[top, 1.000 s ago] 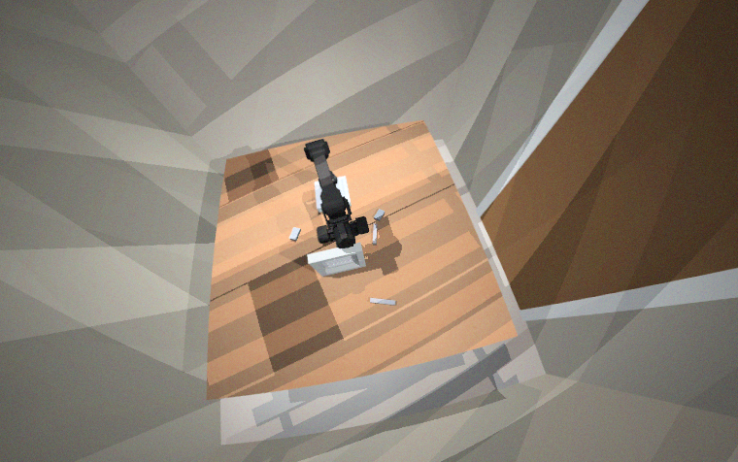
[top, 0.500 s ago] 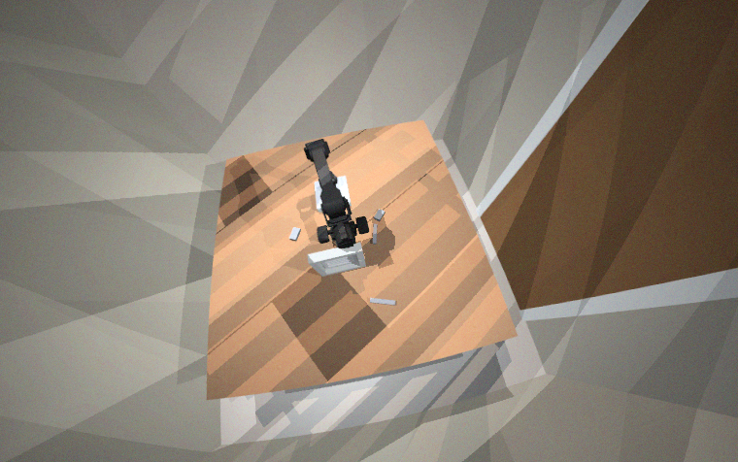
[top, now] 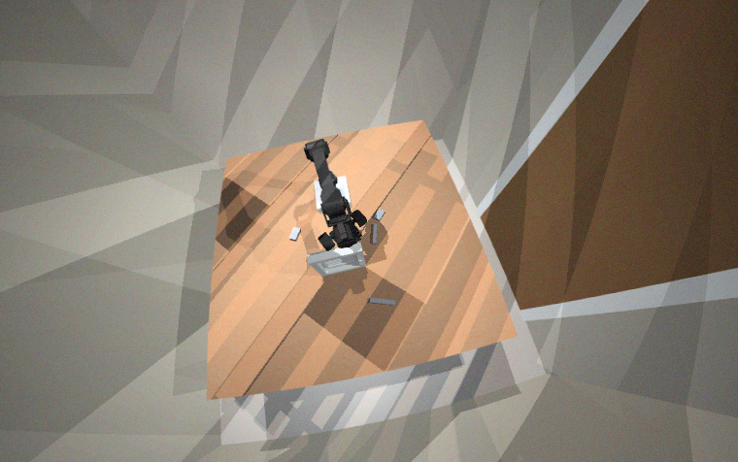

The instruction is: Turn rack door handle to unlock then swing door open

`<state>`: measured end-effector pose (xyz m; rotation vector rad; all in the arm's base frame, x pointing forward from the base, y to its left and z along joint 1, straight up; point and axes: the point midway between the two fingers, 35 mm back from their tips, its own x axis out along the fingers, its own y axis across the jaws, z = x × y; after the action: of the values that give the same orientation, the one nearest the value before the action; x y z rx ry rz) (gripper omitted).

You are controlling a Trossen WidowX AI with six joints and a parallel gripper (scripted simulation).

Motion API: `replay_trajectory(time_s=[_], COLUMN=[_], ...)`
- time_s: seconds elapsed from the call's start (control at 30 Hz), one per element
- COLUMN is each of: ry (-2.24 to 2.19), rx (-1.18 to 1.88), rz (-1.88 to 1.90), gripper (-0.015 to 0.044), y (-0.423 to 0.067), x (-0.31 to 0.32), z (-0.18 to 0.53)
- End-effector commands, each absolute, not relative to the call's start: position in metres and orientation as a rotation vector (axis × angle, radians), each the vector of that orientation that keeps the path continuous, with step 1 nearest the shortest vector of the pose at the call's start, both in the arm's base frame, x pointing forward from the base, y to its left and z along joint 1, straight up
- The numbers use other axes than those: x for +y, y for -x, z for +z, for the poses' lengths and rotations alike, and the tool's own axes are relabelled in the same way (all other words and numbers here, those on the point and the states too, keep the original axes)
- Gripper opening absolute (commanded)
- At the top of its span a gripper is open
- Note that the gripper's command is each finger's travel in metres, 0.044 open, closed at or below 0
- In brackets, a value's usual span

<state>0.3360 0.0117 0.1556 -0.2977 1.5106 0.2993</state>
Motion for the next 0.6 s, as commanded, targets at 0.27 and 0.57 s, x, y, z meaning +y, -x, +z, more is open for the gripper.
replay_trajectory(time_s=[0.27,0.57], ry=[0.739,1.081], rx=[1.404,1.254], rz=[0.724,1.052], gripper=[0.0013,0.0013], y=[-0.3362,-0.3362], x=[0.0118,0.0118], z=[0.1552,0.1551])
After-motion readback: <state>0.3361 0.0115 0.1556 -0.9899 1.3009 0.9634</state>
